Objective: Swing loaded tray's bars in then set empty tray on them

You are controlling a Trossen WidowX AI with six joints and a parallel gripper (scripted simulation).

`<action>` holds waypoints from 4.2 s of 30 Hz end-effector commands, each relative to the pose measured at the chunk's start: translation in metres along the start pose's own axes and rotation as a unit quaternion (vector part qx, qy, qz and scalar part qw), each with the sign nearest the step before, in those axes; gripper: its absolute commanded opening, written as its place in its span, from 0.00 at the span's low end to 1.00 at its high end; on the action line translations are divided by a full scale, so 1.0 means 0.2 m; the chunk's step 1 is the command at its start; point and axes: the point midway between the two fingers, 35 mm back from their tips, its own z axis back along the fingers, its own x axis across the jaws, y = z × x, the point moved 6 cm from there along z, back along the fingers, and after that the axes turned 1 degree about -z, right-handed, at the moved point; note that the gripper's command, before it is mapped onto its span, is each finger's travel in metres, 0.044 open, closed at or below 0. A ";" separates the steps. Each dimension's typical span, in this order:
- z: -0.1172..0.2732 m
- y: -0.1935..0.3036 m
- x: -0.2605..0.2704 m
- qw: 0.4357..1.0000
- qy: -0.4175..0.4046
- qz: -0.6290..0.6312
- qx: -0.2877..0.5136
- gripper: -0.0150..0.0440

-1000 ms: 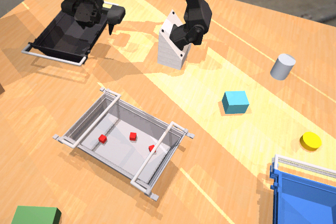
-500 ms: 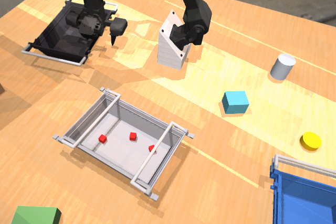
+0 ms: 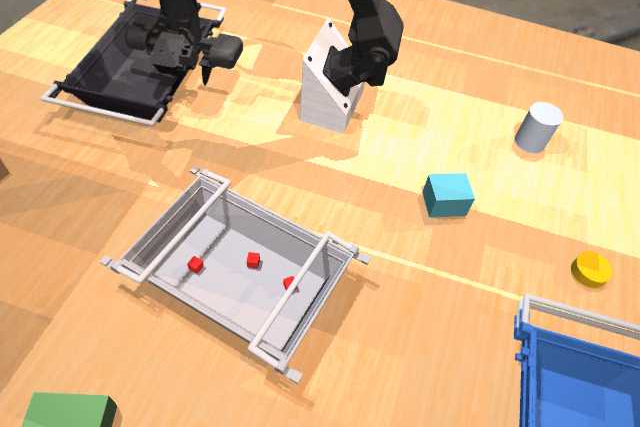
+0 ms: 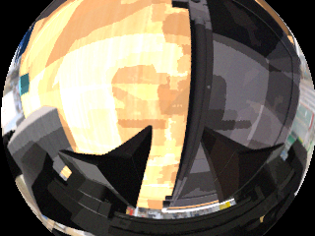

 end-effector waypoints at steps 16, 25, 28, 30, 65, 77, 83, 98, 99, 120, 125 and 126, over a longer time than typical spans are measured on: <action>0.00 0.00 0.00 1.000 0.000 -0.002 -0.002 0.44; 0.00 0.00 0.00 1.000 0.000 -0.002 -0.002 0.34; 0.00 0.00 0.00 1.000 0.000 -0.002 -0.002 0.30; 0.02 0.00 0.00 1.000 0.000 -0.002 -0.002 0.28; 0.47 0.00 -0.07 1.000 0.001 -0.003 -0.001 0.25; 0.63 -0.01 -0.20 1.000 0.002 -0.003 -0.001 0.25; 0.71 -0.02 -0.25 1.000 0.002 -0.003 -0.001 0.25; 0.89 -0.03 -0.33 1.000 0.003 -0.003 -0.001 0.25; 0.89 -0.03 -0.34 1.000 0.003 -0.003 -0.001 0.25; 0.89 -0.03 -0.34 1.000 0.003 -0.003 -0.001 0.25; 0.89 -0.03 -0.34 1.000 0.003 -0.003 -0.001 0.25; 0.89 -0.03 -0.34 1.000 0.003 -0.003 -0.001 0.25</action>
